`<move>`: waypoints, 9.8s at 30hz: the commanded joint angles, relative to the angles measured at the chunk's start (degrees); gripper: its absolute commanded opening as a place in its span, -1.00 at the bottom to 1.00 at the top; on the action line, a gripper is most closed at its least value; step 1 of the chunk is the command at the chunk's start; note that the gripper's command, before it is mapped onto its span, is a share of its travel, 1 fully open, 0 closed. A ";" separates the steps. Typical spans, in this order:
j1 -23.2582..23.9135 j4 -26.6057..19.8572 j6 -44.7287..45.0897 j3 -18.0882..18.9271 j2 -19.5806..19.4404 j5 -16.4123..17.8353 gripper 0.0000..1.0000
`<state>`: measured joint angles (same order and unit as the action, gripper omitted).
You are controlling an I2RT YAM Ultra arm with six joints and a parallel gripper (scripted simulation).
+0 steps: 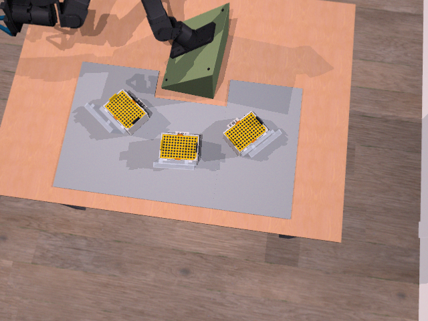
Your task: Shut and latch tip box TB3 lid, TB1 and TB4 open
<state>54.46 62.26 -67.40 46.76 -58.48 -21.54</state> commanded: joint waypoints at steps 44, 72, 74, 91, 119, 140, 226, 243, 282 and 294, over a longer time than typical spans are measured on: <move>-8.04 -21.27 10.17 2.27 0.15 3.80 -1.00; -15.66 -38.68 19.27 3.42 -0.87 6.24 -1.00; -15.66 -38.68 19.27 3.42 -0.87 6.23 -1.00; -19.92 -52.30 25.53 5.12 -1.20 9.07 -1.00; -27.54 -69.80 34.54 6.09 -2.05 11.45 -1.00; -33.92 -87.59 43.57 8.18 -3.18 14.65 -1.00; -87.87 -133.41 -2.18 18.27 -40.59 -7.99 -1.00; -93.31 -143.20 -24.39 38.24 -68.33 -8.20 -1.00; -99.30 -152.19 -29.92 91.11 -111.03 -4.83 -1.00; -98.59 -152.22 -29.74 93.35 -113.14 -4.50 -1.00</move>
<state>-43.75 -89.10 -97.10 139.63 -171.92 -26.02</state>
